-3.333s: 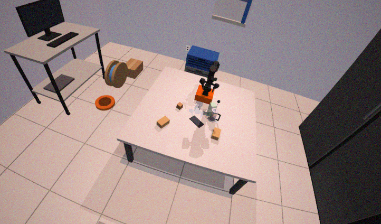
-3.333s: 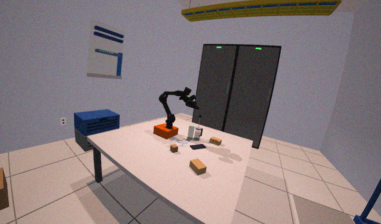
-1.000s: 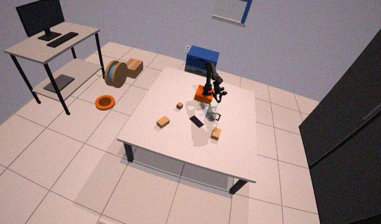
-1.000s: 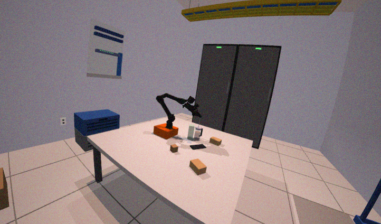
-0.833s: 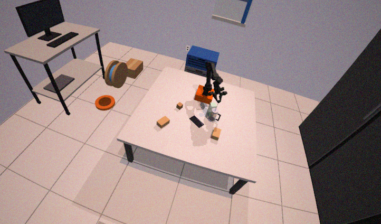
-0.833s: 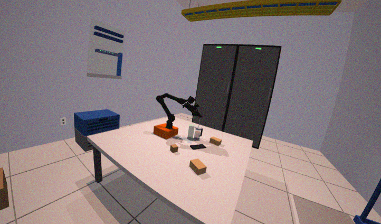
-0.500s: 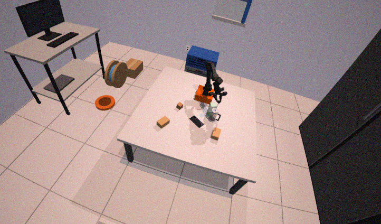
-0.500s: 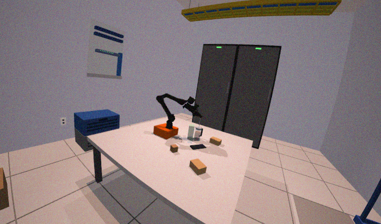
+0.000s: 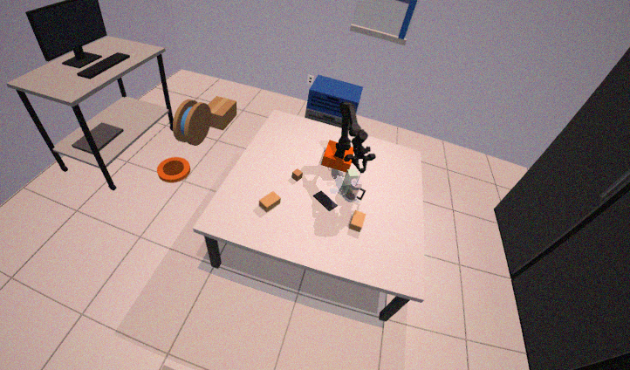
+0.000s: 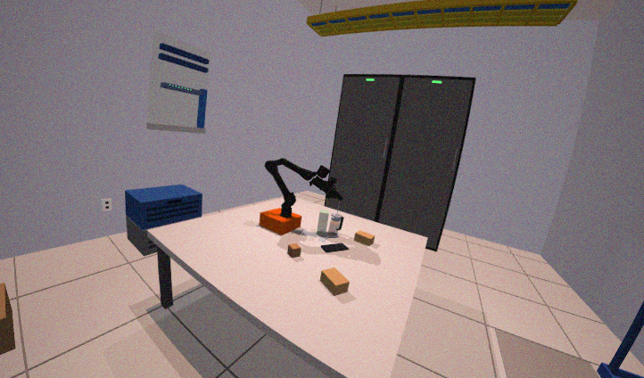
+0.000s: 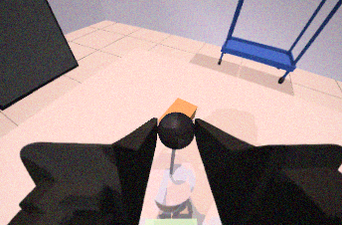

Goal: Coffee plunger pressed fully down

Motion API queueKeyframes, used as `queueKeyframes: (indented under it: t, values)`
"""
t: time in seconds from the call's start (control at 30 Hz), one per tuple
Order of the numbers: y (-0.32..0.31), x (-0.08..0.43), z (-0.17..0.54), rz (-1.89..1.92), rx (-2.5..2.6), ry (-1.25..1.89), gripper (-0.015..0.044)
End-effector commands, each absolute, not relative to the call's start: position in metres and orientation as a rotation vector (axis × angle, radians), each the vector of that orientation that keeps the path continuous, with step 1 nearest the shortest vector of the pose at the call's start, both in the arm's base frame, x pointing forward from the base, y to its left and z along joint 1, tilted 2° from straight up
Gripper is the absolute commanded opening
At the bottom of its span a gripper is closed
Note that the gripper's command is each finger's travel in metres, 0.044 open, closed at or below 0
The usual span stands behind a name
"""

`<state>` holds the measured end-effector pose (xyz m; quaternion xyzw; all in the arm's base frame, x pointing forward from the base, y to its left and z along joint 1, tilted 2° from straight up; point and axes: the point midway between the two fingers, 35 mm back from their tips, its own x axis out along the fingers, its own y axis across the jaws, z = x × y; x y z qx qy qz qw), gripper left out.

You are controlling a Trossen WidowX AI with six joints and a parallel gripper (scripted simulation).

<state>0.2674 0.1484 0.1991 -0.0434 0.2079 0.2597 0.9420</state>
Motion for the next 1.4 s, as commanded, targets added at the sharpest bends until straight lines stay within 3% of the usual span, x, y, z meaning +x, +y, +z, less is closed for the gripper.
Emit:
queueKeyframes:
  t: [0.0,1.37]
  values:
    - [0.148,0.267,0.172,0.523,-0.098,0.484,0.0122]
    - [0.161,0.283,0.115,0.523,-0.097,0.483,0.0122]
